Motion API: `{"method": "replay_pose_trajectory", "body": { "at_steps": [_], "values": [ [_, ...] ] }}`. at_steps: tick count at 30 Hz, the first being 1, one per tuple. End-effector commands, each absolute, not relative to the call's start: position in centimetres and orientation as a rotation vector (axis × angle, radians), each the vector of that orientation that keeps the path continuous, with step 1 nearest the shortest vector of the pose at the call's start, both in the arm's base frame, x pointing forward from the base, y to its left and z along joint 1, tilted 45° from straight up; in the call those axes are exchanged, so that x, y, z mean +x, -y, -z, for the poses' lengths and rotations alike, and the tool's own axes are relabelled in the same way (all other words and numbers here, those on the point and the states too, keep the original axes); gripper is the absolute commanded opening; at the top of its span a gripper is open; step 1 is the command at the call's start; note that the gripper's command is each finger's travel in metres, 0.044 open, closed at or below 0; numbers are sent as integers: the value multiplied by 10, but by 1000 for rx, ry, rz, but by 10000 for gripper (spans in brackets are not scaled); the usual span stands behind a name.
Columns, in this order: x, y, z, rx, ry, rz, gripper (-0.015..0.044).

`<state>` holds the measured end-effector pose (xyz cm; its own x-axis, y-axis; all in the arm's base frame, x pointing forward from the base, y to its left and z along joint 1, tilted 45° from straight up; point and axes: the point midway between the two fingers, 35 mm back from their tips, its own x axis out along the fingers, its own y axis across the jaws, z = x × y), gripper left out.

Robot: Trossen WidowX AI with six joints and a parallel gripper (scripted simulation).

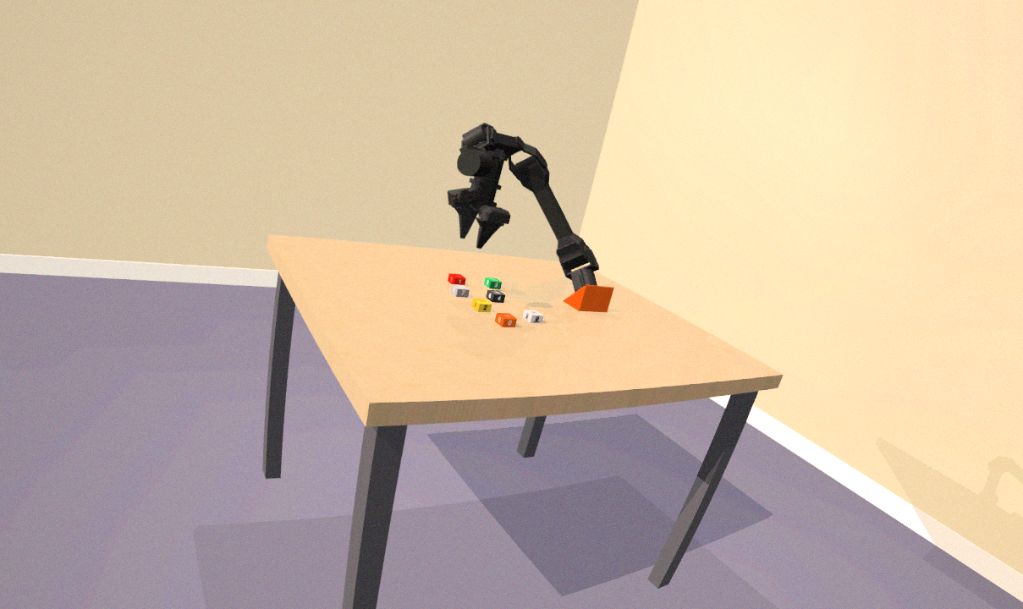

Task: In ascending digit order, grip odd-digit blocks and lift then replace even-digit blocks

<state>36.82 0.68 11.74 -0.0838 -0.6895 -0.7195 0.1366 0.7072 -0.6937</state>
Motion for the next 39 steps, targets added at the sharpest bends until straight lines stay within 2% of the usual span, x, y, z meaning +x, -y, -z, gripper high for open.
{"method": "replay_pose_trajectory", "body": {
  "at_steps": [1,15,24,39],
  "values": [
    [368,-6,-117,-486,-1516,727,400],
    [367,-4,-119,-487,-1516,726,400],
    [311,51,-179,-494,-1510,718,400],
    [311,51,-179,-494,-1510,718,400]
  ]
}}
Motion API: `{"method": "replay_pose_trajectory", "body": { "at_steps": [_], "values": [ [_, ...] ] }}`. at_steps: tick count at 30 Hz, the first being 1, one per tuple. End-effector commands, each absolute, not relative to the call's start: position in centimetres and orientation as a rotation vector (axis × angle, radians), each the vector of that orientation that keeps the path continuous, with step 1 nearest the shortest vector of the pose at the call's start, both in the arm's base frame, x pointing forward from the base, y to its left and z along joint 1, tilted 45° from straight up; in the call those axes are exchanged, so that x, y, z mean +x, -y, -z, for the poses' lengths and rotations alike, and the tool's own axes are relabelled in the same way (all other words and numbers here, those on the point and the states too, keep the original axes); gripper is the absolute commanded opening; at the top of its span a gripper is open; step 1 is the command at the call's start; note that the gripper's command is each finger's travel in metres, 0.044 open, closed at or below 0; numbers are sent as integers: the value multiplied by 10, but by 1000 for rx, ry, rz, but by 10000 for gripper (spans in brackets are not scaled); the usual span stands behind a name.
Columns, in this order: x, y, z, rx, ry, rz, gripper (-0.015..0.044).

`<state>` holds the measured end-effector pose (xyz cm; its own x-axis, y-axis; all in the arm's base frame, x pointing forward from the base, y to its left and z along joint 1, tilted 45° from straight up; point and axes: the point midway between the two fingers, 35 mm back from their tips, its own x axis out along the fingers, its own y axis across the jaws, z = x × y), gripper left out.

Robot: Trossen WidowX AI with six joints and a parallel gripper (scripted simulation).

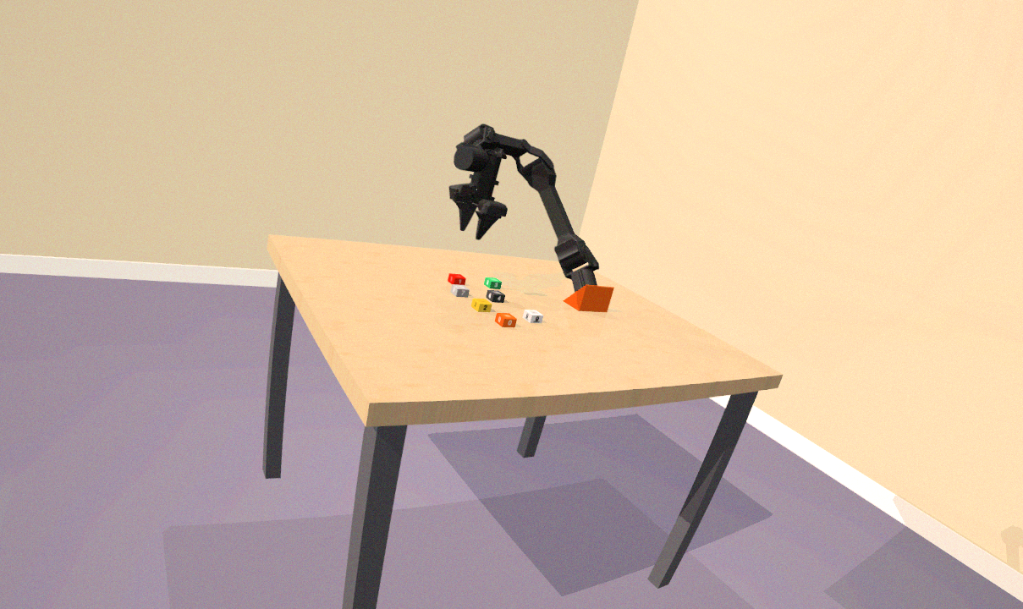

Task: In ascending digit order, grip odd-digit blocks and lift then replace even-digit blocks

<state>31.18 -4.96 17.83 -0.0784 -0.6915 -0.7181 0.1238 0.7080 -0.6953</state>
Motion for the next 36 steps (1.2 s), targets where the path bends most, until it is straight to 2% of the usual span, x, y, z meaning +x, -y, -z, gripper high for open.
{"method": "replay_pose_trajectory", "body": {
  "at_steps": [1,11,18,26,32,36],
  "values": [
    [311,51,-179,-494,-1510,718,400],
    [324,36,-166,-493,-1511,707,400],
    [365,-48,-92,-497,-1522,668,400],
    [370,-121,-11,-477,-1529,714,400],
    [369,-127,0,-475,-1529,722,400],
    [368,-101,28,-475,-1528,722,400]
  ]
}}
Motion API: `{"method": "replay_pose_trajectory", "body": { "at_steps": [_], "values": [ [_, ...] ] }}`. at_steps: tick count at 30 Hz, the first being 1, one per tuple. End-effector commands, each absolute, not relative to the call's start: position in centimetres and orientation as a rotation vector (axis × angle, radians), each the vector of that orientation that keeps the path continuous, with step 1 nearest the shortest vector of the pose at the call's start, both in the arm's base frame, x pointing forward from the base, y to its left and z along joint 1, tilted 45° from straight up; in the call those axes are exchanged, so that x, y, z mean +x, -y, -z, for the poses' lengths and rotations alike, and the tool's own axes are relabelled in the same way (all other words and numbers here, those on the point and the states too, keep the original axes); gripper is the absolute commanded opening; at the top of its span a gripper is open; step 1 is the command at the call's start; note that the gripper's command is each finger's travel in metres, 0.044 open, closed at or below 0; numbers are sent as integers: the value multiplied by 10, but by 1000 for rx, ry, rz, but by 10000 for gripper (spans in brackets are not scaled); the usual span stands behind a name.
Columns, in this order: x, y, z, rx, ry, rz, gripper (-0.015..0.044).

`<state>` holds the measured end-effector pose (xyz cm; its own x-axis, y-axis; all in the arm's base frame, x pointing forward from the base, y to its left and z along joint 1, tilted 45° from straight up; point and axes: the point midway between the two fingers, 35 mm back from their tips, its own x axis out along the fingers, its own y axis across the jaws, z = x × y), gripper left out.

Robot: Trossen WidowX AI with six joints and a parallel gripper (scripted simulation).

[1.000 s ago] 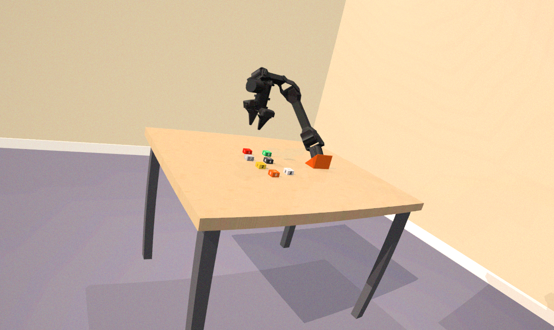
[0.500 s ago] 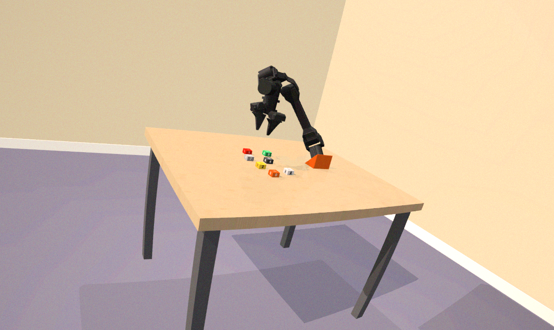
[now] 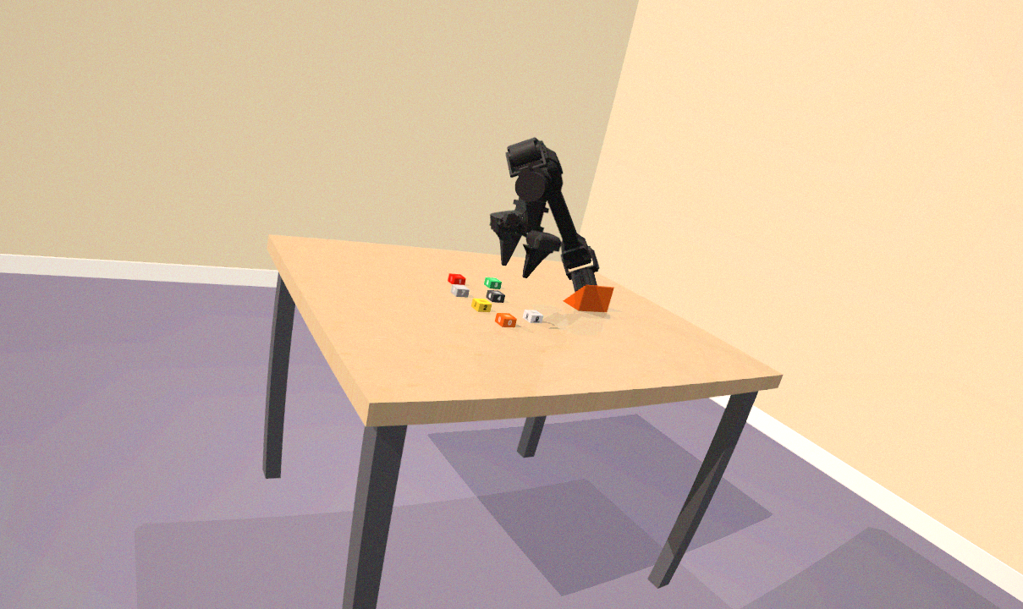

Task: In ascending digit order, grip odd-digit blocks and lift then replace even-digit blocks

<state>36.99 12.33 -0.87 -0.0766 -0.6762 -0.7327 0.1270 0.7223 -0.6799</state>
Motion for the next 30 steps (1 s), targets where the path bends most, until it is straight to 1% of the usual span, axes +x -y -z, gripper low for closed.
{"method": "replay_pose_trajectory", "body": {
  "at_steps": [1,4,30],
  "values": [
    [367,-93,37,-475,-1527,722,400],
    [362,-74,55,-476,-1527,724,400],
    [358,-48,82,-477,-1526,725,400]
  ]
}}
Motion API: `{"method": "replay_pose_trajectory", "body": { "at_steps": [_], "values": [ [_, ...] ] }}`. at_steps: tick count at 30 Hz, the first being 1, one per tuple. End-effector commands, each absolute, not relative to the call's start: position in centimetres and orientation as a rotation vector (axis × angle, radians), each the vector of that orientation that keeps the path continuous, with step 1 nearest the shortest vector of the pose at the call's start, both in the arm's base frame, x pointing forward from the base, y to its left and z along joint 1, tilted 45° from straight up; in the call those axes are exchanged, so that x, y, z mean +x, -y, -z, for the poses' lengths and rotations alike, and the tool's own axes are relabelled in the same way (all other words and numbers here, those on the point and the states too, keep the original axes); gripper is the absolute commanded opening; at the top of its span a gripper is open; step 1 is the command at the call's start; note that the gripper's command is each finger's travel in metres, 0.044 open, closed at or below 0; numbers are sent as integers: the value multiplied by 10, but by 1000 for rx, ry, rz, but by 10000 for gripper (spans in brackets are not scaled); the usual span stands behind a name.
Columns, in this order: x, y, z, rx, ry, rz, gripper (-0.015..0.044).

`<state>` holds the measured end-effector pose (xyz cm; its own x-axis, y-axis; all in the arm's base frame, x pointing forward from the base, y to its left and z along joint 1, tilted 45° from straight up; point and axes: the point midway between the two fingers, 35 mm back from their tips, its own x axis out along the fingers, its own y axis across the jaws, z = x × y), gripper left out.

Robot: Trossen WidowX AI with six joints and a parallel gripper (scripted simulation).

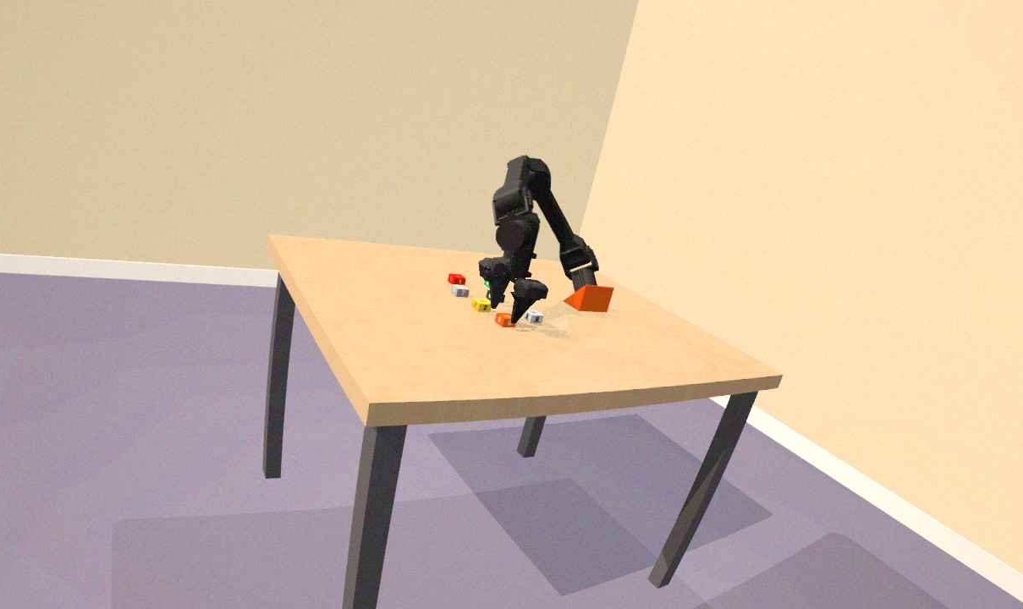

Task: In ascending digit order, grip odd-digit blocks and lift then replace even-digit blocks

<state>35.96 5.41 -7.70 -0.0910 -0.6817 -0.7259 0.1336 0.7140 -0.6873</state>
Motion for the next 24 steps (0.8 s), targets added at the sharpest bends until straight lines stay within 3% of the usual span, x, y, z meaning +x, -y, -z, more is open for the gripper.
{"method": "replay_pose_trajectory", "body": {
  "at_steps": [1,2,13,24],
  "values": [
    [358,-48,82,-477,-1526,725,400],
    [358,-48,82,-477,-1526,725,400],
    [358,-48,82,-477,-1526,725,120],
    [358,-48,82,-477,-1526,725,120]
  ]
}}
